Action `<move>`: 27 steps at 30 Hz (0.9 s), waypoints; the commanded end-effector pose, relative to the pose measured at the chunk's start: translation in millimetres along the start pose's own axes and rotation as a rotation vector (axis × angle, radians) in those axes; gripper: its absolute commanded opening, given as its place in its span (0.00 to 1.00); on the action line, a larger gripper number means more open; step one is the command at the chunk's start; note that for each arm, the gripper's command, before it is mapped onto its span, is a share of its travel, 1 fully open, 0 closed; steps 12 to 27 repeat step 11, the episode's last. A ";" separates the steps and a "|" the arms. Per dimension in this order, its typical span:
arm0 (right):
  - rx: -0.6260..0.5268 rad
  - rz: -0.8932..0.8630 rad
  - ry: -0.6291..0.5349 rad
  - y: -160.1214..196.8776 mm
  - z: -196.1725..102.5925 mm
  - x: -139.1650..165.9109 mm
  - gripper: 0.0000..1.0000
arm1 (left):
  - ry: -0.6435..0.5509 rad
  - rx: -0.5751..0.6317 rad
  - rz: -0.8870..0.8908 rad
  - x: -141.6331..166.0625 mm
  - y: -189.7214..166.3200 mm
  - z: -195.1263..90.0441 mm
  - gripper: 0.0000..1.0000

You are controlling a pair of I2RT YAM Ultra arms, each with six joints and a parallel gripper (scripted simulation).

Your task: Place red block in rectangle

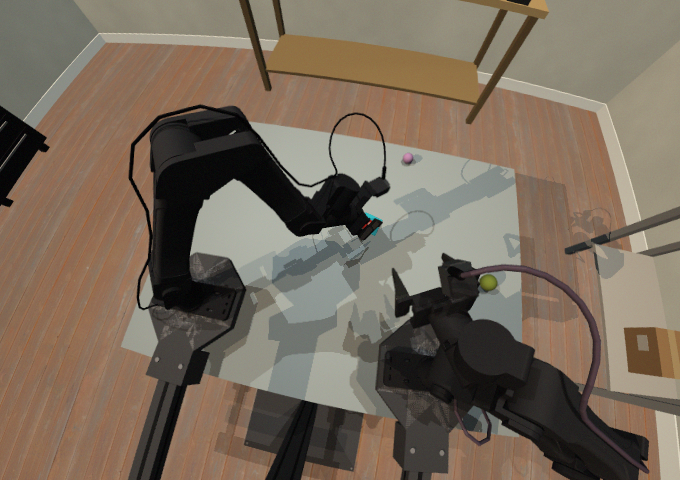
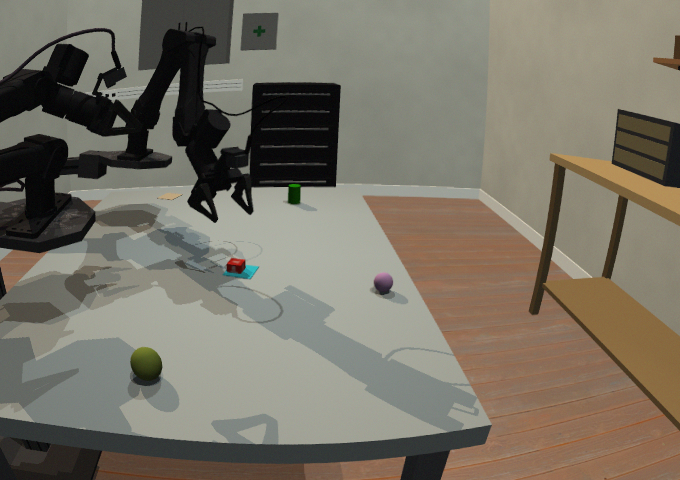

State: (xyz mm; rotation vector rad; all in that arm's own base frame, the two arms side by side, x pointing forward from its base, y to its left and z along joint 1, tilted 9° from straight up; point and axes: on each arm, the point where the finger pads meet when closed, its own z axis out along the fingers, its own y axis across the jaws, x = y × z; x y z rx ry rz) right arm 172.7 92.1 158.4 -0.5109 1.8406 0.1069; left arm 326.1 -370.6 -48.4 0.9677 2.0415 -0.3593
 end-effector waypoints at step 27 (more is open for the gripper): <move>-0.004 0.030 -0.037 -2.6 -5.6 -11.5 1.00 | -0.033 0.009 0.003 -9.2 -1.3 -1.1 1.00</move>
